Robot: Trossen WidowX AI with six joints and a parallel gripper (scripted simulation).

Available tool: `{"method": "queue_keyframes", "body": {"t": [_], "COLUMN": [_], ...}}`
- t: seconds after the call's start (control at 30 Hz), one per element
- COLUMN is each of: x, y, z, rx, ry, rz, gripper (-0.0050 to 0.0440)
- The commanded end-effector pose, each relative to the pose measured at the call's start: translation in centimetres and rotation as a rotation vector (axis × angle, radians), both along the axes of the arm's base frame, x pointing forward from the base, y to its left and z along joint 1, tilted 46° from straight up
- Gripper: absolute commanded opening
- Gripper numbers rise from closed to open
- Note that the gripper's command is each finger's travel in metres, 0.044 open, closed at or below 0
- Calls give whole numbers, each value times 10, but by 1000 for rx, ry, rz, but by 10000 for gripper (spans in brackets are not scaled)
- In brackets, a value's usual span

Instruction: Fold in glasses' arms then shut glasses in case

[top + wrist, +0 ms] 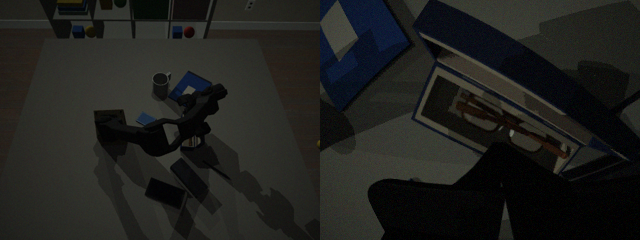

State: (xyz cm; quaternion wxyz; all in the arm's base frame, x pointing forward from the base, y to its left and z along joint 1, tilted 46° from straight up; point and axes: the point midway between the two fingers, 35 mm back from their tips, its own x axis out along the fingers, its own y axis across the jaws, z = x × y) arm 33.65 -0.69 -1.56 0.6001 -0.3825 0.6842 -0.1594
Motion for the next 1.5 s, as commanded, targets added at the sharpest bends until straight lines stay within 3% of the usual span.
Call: {"method": "queue_keyframes", "body": {"t": [0.0,1.47], "x": [1,4], "y": [2,20], "z": [-4,-22], "rx": [0,0], "ry": [1,1], "rz": [-1,-1], "gripper": [0,0]}}
